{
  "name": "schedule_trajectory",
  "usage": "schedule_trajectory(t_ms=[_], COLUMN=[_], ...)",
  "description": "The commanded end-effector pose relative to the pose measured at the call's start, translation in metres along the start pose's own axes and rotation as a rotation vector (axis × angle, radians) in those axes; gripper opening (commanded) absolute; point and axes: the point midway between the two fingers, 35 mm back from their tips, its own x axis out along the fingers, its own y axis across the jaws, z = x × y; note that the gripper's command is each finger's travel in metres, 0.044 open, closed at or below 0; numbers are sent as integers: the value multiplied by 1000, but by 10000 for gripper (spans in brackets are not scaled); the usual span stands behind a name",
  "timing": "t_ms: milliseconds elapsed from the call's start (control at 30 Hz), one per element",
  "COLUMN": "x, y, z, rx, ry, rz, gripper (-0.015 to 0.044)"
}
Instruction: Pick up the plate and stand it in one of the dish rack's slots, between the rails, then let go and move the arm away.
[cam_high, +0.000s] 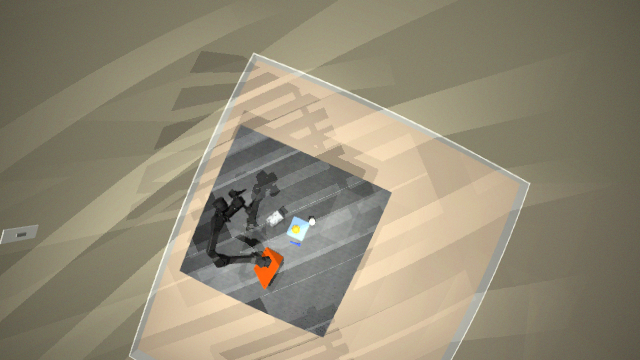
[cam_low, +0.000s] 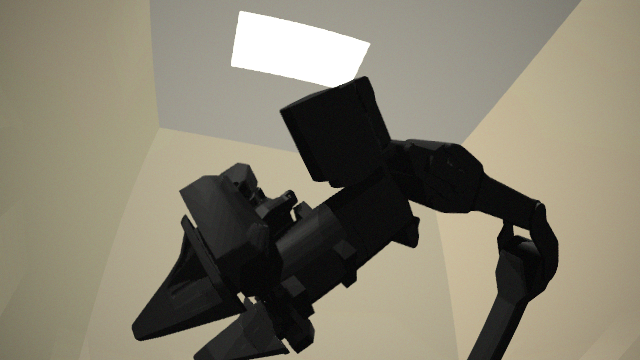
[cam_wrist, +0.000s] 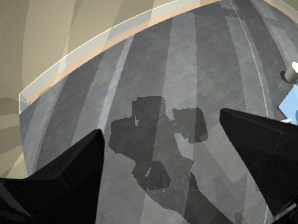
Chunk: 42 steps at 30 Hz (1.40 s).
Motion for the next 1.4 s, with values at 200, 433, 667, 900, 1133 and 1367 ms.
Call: schedule_trajectory(t_ms=[200, 433, 667, 900, 1133, 1367], x=[42, 59, 62, 53, 35, 18], y=[-81, -152, -225, -294, -351, -387], z=[22, 37, 45, 45, 39, 32], rx=[-190, -298, -370, -410, -416, -406], ry=[138, 298, 496, 703, 849, 896], rz=[-221, -333, -370, -305, -142, 32], gripper=[400, 400, 400, 400, 400, 400])
